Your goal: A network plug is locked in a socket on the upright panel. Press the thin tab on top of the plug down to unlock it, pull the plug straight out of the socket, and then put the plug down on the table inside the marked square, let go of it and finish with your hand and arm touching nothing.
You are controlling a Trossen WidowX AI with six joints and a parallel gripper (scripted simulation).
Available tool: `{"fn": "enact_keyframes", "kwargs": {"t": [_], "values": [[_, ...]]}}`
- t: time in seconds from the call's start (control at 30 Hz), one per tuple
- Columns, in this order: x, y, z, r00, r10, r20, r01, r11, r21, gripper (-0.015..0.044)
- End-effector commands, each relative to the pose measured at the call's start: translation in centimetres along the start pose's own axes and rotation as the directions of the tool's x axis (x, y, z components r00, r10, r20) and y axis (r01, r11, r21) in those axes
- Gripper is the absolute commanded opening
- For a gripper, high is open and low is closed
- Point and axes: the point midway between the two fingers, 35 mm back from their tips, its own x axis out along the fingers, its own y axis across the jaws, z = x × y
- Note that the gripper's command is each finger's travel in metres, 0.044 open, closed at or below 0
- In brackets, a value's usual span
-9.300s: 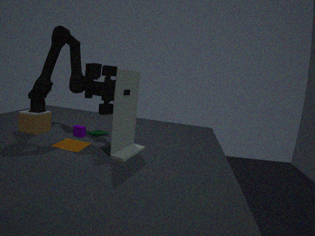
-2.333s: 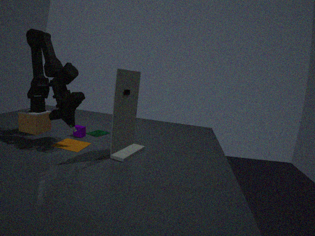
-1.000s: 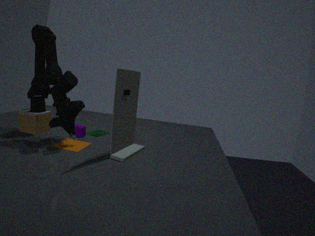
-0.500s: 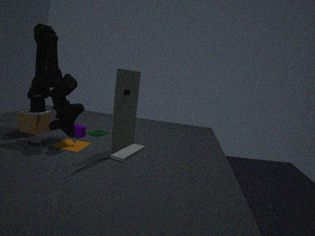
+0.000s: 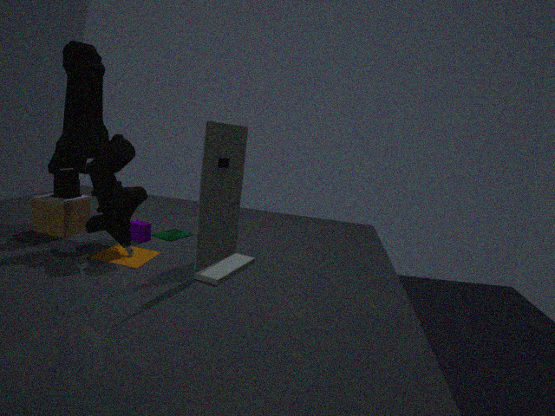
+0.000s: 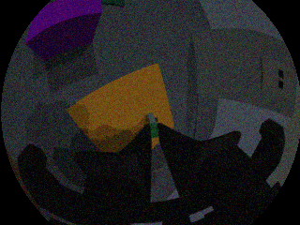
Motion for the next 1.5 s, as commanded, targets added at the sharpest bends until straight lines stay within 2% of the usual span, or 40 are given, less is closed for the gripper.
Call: {"fn": "enact_keyframes", "kwargs": {"t": [0.0, 0.37, 0.57, 1.47], "values": [[0.2, 0.1, 0.0, 1.0, 0.0, 0.006, 0.0, 1.0, -0.006, 0.0], [0.2, 0.1, -0.1, 1.0, 0.0, 0.0, 0.0, 1.0, 0.0, 0.0], [0.2, 0.1, -0.1, 1.0, 0.0, 0.0, 0.0, 1.0, 0.0, 0.0156], [-0.9, 0.0, 0.0, 1.0, 0.0, 0.002, 0.0, 1.0, -0.002, 0.0156]]}}
